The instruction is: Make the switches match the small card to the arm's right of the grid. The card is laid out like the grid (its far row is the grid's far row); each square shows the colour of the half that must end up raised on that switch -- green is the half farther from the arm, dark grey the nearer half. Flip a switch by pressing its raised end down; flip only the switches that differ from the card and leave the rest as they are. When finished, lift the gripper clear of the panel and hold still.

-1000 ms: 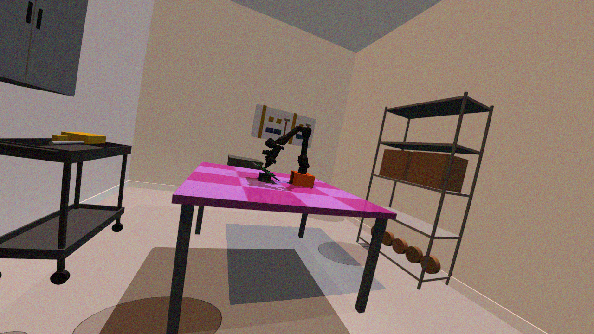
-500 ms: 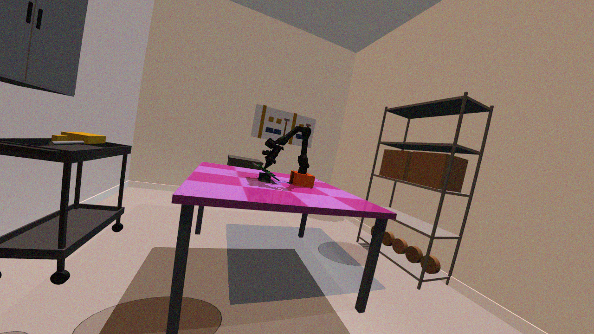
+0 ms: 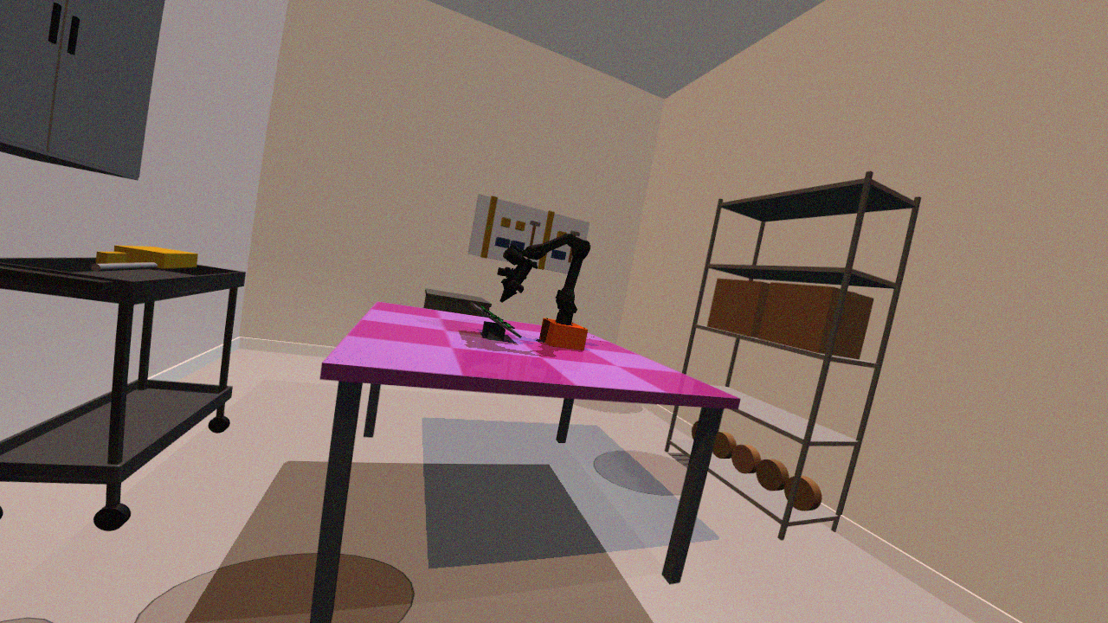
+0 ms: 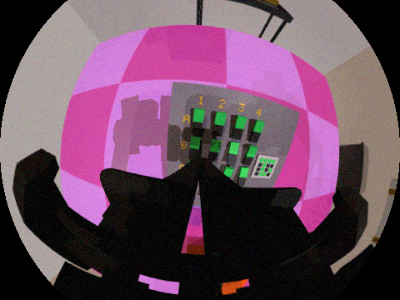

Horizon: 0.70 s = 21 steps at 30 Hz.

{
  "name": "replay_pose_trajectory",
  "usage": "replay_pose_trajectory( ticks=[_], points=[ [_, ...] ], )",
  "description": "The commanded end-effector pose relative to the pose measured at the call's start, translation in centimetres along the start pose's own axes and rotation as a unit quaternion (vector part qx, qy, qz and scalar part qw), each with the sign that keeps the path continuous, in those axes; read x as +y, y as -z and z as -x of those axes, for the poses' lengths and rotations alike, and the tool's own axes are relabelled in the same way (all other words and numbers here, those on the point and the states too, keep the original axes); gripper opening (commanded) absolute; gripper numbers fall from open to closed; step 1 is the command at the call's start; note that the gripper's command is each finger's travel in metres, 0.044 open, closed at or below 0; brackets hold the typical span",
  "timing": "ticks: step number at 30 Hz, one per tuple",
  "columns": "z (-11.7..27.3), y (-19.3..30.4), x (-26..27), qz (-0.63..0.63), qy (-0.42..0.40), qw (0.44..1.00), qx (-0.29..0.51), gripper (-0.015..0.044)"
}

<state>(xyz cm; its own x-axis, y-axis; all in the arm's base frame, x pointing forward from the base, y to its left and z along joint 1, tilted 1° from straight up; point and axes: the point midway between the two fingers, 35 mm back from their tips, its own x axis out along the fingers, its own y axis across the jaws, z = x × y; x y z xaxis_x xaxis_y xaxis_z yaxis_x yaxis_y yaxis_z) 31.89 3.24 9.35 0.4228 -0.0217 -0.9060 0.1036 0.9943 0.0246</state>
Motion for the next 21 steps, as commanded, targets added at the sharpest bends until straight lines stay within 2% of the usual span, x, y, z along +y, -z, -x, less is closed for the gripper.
replay_pose_trajectory(
  ticks=[1,5,9,13,21],
  points=[
    [0.0,0.1,-3.6,-0.003,0.006,1.0,0.005,0.0],
    [0.2,0.3,-7.8,-0.002,0.008,1.0,0.003,0.0],
    [0.0,0.4,-8.0,-0.001,0.008,1.0,0.003,0.0],
    [-3.1,0.3,-8.0,-0.002,0.008,1.0,0.014,0.0],
    [-4.1,0.3,-8.1,-0.002,0.008,1.0,0.015,0.0]
  ],
)
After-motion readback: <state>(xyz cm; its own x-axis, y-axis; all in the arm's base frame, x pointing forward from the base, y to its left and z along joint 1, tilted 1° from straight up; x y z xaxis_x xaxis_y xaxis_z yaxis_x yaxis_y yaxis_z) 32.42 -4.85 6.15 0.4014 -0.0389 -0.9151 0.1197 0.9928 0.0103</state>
